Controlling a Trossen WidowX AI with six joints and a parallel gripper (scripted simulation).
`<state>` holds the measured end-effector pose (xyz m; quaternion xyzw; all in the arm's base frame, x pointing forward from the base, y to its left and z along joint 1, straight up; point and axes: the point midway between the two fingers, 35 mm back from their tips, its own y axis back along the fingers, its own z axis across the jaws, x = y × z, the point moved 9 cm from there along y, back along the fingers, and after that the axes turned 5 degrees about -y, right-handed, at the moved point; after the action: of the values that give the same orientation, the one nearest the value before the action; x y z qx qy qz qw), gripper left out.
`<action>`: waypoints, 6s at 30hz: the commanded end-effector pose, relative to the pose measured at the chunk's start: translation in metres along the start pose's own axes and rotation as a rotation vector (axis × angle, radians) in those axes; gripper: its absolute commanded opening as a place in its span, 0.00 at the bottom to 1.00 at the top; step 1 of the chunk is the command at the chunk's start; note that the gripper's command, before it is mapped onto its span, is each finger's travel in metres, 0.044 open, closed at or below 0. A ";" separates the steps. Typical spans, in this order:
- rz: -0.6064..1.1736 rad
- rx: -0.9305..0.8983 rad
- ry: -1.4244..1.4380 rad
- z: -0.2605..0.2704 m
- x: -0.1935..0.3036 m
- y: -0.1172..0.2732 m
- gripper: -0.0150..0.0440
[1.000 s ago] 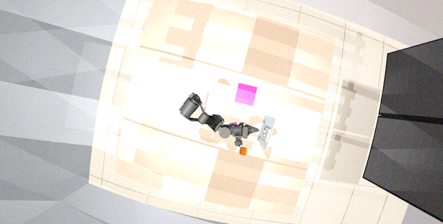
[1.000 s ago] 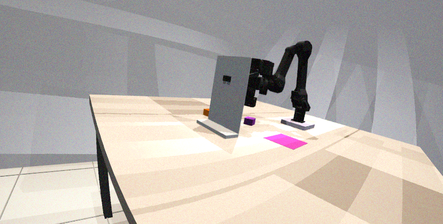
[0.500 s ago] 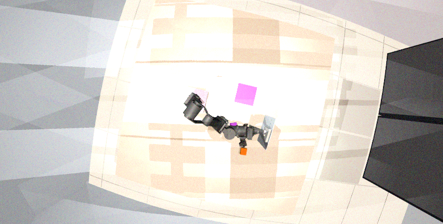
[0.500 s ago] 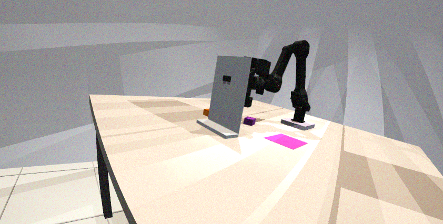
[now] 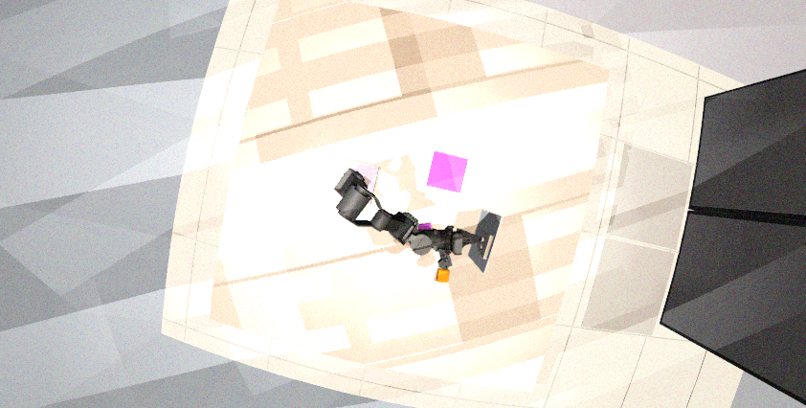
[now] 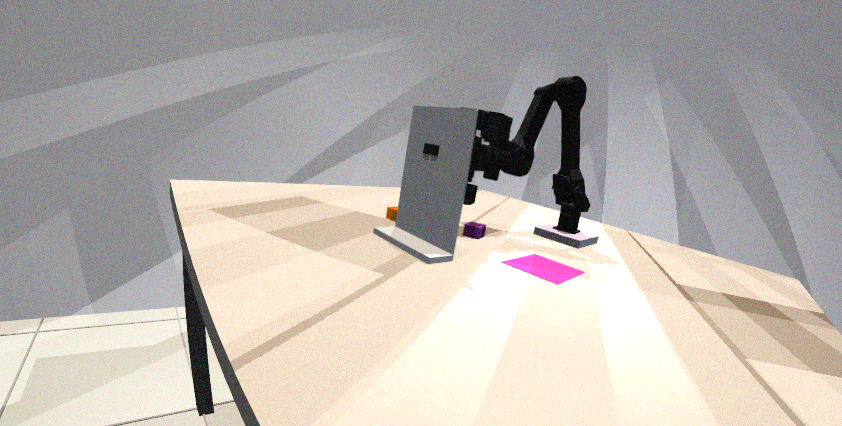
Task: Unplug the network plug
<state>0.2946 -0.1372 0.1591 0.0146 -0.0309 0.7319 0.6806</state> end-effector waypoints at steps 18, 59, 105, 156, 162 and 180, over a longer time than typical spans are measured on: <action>-0.003 0.002 -0.004 -0.001 0.002 0.006 0.25; -0.003 0.005 -0.004 -0.002 0.006 0.033 0.25; -0.004 0.008 -0.004 -0.002 0.009 0.066 0.25; 0.006 0.106 -0.083 0.050 0.040 0.062 0.25; 0.012 0.176 -0.121 0.044 0.051 0.050 0.25; 0.040 0.406 -0.169 0.026 0.092 0.025 0.25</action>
<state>0.2585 -0.0555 0.1925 0.1987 0.0470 0.7342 0.6475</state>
